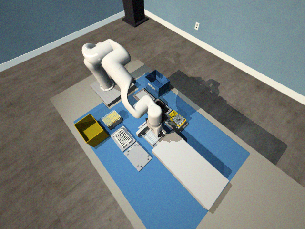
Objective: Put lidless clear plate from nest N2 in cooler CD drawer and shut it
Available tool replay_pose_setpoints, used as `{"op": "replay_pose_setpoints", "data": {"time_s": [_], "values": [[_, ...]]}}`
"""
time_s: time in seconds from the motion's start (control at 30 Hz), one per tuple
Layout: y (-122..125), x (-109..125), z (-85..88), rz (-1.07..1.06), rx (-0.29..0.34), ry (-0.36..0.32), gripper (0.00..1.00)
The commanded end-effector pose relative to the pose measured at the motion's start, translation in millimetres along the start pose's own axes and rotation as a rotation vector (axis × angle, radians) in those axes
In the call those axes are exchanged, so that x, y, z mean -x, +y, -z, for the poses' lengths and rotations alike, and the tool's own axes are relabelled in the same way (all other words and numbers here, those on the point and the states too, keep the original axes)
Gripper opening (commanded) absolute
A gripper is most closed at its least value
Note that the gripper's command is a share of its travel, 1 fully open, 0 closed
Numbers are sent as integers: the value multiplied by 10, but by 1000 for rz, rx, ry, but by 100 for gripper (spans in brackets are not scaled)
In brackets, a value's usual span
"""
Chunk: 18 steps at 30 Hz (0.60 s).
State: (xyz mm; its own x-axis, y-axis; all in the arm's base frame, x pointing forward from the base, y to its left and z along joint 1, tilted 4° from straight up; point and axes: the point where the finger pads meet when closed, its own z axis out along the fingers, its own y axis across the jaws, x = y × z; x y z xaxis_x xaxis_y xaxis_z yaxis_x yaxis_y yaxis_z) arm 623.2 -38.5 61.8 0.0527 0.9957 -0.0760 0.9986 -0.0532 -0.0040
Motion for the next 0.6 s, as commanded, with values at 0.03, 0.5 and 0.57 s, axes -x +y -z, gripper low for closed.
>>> {"op": "replay_pose_setpoints", "data": {"time_s": [0.03,0.5,0.57], "values": [[17,0,124,0,6,0,100],[16,1,324,0,6,0,100],[16,1,357,0,6,0,100]]}}
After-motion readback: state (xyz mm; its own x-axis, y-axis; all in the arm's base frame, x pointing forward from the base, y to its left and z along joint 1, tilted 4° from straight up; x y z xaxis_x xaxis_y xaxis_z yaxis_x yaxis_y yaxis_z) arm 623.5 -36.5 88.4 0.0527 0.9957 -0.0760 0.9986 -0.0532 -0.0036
